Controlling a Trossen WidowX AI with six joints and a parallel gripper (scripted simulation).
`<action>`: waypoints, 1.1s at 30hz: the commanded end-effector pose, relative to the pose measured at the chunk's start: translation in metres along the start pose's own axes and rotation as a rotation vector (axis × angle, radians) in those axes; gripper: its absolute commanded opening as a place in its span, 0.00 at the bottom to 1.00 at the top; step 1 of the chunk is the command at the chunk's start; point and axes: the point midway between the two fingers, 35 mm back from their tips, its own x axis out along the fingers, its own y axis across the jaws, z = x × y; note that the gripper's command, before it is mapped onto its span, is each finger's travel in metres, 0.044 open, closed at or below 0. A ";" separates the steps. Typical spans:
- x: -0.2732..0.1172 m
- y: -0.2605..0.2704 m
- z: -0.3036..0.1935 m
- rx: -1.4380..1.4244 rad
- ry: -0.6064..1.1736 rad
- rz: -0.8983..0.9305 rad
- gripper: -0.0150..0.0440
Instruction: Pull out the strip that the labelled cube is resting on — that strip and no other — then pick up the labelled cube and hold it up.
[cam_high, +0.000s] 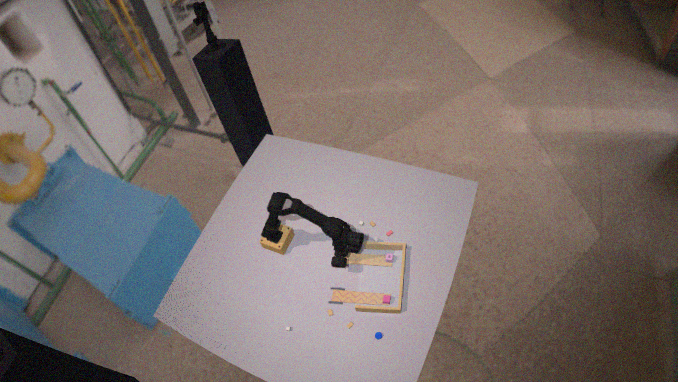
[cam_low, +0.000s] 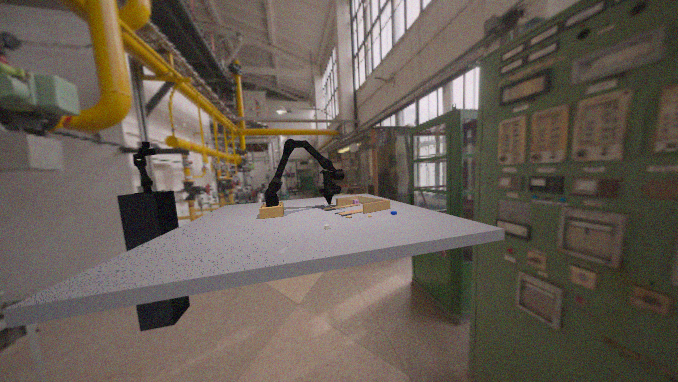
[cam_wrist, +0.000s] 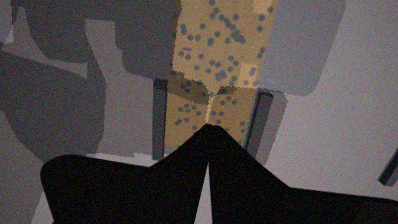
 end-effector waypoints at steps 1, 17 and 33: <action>0.008 0.001 -0.001 -0.003 0.003 0.005 0.25; 0.023 0.002 -0.002 -0.003 0.004 0.005 0.25; 0.024 0.002 -0.002 -0.003 0.004 0.005 0.25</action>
